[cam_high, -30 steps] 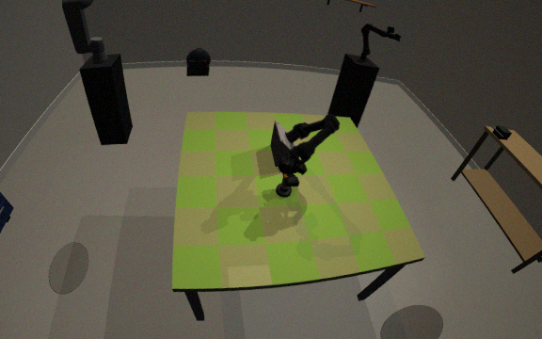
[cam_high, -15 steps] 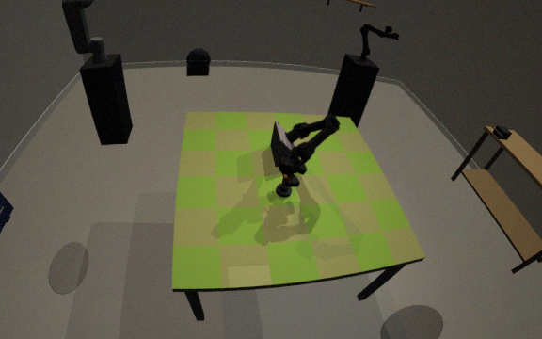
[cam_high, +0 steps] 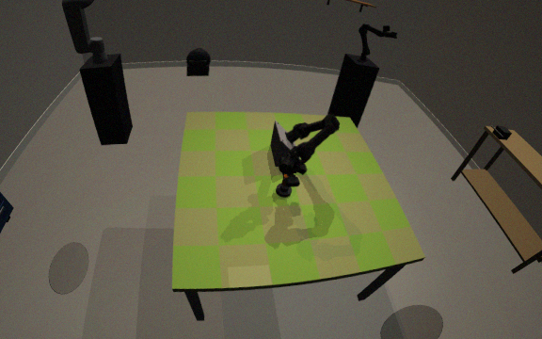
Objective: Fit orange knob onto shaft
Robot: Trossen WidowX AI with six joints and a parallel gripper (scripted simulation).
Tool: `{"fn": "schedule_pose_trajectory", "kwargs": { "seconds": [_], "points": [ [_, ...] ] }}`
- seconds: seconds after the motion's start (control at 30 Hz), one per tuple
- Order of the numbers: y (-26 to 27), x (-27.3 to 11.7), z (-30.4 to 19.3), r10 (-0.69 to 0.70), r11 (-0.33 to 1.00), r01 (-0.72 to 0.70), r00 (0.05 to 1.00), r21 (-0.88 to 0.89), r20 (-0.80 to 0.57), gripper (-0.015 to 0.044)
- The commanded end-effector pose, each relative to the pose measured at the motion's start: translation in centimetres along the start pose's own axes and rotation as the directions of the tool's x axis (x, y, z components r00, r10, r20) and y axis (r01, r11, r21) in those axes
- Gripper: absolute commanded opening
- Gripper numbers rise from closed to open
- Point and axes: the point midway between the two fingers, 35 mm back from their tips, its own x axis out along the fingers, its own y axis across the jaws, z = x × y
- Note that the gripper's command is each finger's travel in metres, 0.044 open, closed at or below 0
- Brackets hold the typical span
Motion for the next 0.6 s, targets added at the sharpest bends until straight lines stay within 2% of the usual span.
{"fn": "schedule_pose_trajectory", "kwargs": {
  "seconds": [0.0, 0.17, 0.57],
  "points": [
    [-0.12, -0.33, -0.01, -0.005, 0.999, 0.005, 1.0, -0.052, 0.0, 0.0],
    [-0.09, -0.29, -0.09, -0.005, 0.979, 0.005, 1.0, -0.205, 0.0, 0.0],
    [-0.05, 0.11, -0.07, -0.005, 0.979, 0.005, 1.0, -0.205, 0.0, 0.0]
  ]
}}
